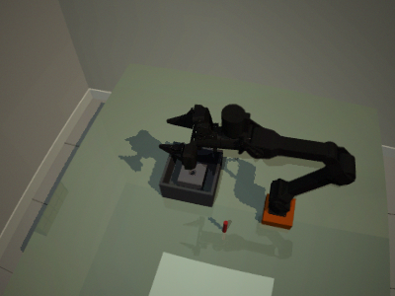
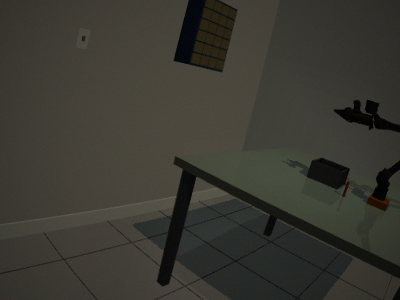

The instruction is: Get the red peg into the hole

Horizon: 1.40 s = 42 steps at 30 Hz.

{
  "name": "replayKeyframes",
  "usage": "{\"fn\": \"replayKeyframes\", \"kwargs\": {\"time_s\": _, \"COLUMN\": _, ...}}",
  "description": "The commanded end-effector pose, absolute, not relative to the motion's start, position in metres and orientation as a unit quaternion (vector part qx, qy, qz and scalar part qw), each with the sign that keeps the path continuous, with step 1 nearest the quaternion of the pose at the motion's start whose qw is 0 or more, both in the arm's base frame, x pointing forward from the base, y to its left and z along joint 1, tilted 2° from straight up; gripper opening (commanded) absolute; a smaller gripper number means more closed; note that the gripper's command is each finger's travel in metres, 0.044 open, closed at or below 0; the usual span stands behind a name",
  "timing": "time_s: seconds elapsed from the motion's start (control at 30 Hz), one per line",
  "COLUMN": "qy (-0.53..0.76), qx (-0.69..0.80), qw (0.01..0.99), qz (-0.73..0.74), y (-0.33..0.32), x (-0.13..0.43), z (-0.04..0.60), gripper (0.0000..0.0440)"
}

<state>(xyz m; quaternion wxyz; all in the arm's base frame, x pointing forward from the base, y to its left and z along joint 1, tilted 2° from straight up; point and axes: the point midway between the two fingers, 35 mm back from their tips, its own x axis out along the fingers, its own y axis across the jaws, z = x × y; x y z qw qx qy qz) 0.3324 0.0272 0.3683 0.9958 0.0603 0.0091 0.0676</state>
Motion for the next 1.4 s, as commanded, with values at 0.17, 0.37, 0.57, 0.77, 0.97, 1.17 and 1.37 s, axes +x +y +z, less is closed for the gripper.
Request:
{"fn": "replayKeyframes", "kwargs": {"time_s": 0.17, "qy": 0.129, "qx": 0.123, "qw": 0.983, "qz": 0.053, "y": 0.039, "x": 0.334, "z": 0.317, "gripper": 0.0440}}
{"fn": "replayKeyframes", "kwargs": {"time_s": 0.37, "qy": 0.219, "qx": 0.165, "qw": 0.961, "qz": 0.036, "y": 0.050, "x": 0.327, "z": 0.280, "gripper": 0.0440}}
{"fn": "replayKeyframes", "kwargs": {"time_s": 0.57, "qy": 0.306, "qx": 0.202, "qw": 0.930, "qz": 0.011, "y": 0.063, "x": 0.312, "z": 0.246, "gripper": 0.0440}}
{"fn": "replayKeyframes", "kwargs": {"time_s": 0.77, "qy": 0.389, "qx": 0.232, "qw": 0.891, "qz": -0.022, "y": 0.075, "x": 0.292, "z": 0.216, "gripper": 0.0440}}
{"fn": "replayKeyframes", "kwargs": {"time_s": 0.97, "qy": 0.466, "qx": 0.255, "qw": 0.845, "qz": -0.066, "y": 0.086, "x": 0.265, "z": 0.189, "gripper": 0.0440}}
{"fn": "replayKeyframes", "kwargs": {"time_s": 1.17, "qy": 0.534, "qx": 0.268, "qw": 0.792, "qz": -0.120, "y": 0.097, "x": 0.235, "z": 0.166, "gripper": 0.0440}}
{"fn": "replayKeyframes", "kwargs": {"time_s": 1.37, "qy": 0.591, "qx": 0.268, "qw": 0.739, "qz": -0.181, "y": 0.109, "x": 0.204, "z": 0.145, "gripper": 0.0440}}
